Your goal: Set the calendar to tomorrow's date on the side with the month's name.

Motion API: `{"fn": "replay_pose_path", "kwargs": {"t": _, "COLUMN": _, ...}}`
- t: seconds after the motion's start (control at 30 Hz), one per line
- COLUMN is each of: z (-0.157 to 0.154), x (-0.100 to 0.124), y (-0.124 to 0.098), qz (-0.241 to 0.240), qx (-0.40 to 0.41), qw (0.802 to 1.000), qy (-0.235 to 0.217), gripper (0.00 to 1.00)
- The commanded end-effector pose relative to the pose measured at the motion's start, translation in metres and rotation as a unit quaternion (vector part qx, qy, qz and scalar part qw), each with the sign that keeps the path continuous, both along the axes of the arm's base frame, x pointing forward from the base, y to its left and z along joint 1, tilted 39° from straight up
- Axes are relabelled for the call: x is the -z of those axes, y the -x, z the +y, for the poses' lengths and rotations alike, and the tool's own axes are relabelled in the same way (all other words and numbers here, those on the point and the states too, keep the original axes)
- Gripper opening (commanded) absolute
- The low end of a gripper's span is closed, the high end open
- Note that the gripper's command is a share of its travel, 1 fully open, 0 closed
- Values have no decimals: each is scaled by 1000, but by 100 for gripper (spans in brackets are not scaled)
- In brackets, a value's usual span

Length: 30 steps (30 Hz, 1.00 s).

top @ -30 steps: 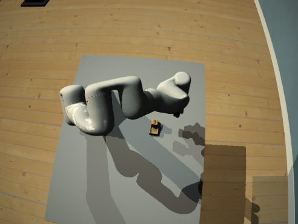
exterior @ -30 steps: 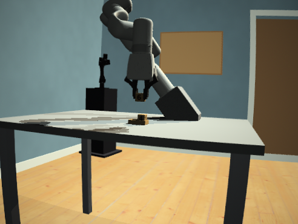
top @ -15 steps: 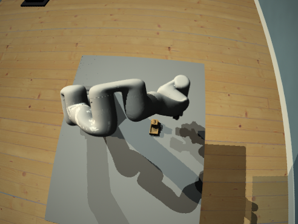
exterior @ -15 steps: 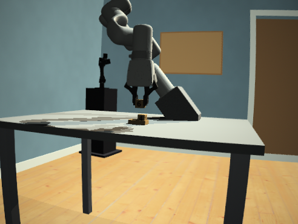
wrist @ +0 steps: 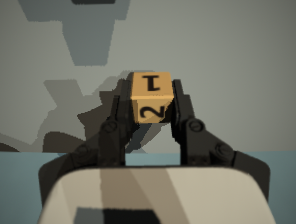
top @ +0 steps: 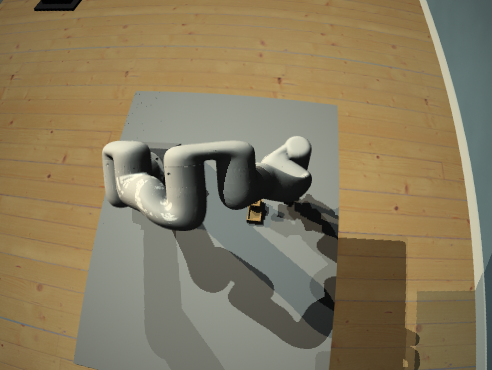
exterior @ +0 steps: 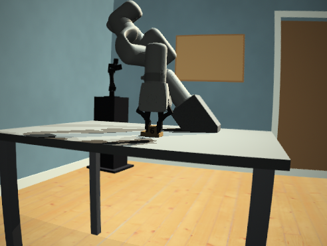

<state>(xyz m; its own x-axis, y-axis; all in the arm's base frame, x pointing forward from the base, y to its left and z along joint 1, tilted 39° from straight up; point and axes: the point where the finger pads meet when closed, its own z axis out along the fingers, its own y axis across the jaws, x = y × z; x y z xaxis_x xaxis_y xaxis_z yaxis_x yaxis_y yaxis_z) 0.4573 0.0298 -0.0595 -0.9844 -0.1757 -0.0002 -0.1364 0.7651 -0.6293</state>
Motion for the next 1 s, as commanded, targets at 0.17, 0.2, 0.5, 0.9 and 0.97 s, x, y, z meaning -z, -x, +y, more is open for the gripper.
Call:
{"fn": "replay_pose_path", "kwargs": {"t": 0.17, "z": -7, "x": 10, "y": -4, "qz": -3, "qx": -1, "qw": 1000, "qy": -1, "gripper": 29}}
{"fn": "replay_pose_path", "kwargs": {"t": 0.2, "z": -7, "x": 10, "y": -4, "qz": -3, "qx": -1, "qw": 1000, "qy": -1, "gripper": 29}}
{"fn": "replay_pose_path", "kwargs": {"t": 0.5, "z": -7, "x": 10, "y": -4, "qz": -3, "qx": -1, "qw": 1000, "qy": -1, "gripper": 29}}
{"fn": "replay_pose_path", "kwargs": {"t": 0.9, "z": -7, "x": 10, "y": -4, "qz": -3, "qx": -1, "qw": 1000, "qy": -1, "gripper": 29}}
{"fn": "replay_pose_path", "kwargs": {"t": 0.97, "z": -7, "x": 10, "y": -4, "qz": -3, "qx": -1, "qw": 1000, "qy": -1, "gripper": 29}}
